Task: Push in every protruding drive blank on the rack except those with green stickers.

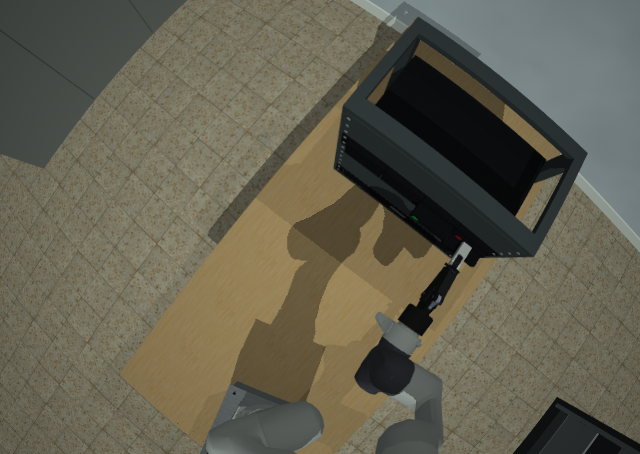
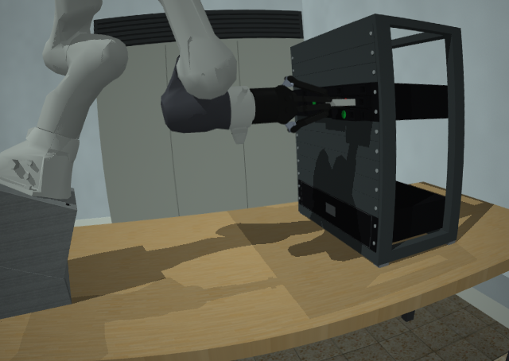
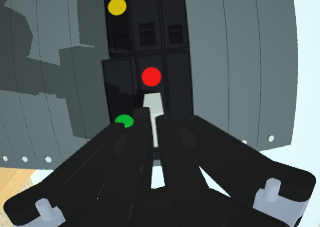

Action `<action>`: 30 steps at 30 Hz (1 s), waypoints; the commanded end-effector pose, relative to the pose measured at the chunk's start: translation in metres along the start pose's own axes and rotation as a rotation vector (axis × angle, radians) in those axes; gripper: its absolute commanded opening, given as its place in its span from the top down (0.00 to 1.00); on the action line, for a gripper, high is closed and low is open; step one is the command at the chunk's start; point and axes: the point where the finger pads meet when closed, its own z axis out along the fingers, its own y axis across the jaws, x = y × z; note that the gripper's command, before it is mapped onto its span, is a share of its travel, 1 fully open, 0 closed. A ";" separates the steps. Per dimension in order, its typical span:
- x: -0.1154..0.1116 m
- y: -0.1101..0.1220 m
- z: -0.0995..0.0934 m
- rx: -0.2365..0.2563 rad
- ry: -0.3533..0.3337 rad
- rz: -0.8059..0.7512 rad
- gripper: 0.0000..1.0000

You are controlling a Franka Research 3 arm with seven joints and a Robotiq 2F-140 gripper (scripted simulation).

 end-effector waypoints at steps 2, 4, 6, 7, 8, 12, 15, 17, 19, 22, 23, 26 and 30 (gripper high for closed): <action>-0.005 0.000 0.002 0.001 -0.008 0.003 1.00; -0.005 0.000 0.002 0.001 -0.008 0.003 1.00; -0.005 0.000 0.002 0.001 -0.008 0.003 1.00; -0.005 0.000 0.002 0.001 -0.008 0.003 1.00; -0.005 0.000 0.002 0.001 -0.008 0.003 1.00; -0.005 0.001 0.003 0.001 -0.008 0.003 1.00; -0.005 0.001 0.004 0.001 -0.008 0.003 1.00; -0.005 0.001 0.005 0.001 -0.008 0.003 1.00; -0.005 0.001 0.005 0.001 -0.008 0.003 1.00; -0.005 0.001 0.005 0.001 -0.008 0.003 1.00; -0.005 0.001 0.005 0.001 -0.008 0.003 1.00; -0.005 0.001 0.005 0.001 -0.008 0.003 1.00; -0.005 0.001 0.007 0.001 -0.008 0.003 1.00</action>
